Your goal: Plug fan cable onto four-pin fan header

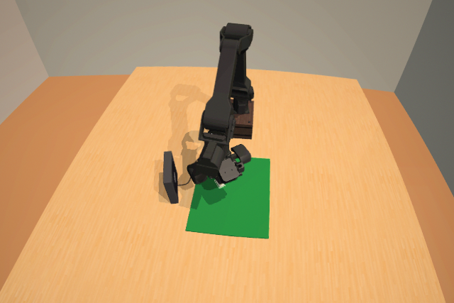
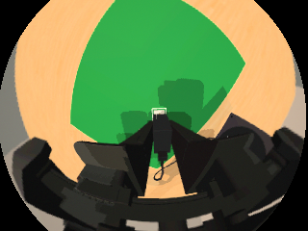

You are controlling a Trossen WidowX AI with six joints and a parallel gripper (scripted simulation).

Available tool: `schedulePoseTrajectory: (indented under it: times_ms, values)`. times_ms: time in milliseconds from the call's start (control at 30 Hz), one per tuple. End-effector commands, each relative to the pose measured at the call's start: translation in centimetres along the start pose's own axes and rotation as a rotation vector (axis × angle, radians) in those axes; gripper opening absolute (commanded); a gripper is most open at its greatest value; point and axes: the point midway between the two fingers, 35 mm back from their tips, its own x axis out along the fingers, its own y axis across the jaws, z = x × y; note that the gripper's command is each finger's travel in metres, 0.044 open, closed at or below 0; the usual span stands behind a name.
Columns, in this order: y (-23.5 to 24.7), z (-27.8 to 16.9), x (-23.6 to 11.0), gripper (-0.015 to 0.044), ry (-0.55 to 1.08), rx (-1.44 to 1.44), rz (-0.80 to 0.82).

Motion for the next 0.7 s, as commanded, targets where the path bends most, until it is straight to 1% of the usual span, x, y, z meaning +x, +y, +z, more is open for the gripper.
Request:
schedulePoseTrajectory:
  times_ms: [0,667]
  values:
    - [0.0,0.0,0.3,0.0000,0.000,0.004,0.002]
    - [0.1,0.0,1.5,0.0000,0.000,0.004,0.002]
